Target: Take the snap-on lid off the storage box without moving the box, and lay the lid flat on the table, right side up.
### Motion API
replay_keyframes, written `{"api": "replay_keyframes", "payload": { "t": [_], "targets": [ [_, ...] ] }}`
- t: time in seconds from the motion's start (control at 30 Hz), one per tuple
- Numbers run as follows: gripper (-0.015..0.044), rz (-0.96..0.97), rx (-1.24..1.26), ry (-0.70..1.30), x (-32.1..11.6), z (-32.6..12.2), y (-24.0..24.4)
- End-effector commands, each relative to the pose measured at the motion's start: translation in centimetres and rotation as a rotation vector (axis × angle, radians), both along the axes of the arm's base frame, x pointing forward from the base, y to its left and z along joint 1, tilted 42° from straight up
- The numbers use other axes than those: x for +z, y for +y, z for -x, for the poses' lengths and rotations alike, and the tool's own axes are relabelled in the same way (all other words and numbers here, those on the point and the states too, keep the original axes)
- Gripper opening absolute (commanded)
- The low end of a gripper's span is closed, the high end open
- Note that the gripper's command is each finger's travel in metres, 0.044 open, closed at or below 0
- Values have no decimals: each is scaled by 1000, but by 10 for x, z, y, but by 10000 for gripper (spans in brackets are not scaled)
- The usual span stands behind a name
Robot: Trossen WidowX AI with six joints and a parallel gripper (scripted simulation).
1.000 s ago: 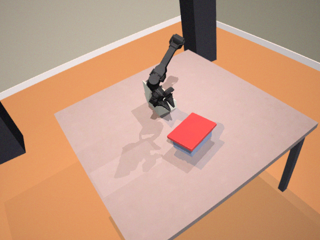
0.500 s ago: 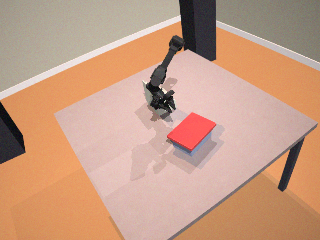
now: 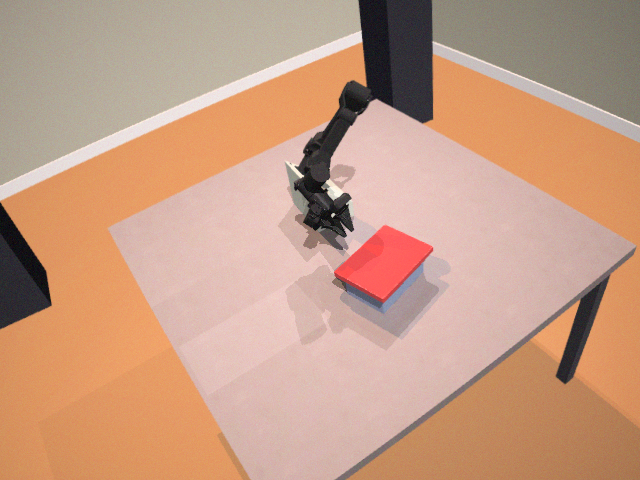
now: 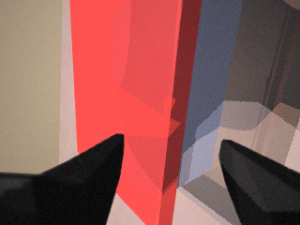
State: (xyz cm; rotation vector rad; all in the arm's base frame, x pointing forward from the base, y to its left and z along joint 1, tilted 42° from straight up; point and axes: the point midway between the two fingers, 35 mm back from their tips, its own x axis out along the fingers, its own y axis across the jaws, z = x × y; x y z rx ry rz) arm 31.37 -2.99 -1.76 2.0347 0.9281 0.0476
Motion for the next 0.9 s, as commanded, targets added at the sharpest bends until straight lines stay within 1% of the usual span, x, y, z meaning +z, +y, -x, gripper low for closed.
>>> {"api": "replay_keyframes", "payload": {
  "t": [0.0, 0.87],
  "targets": [
    [235, -1, -2, 12, -4, -2, 4],
    [235, 4, 1, 14, -17, -33, 29]
  ]
}}
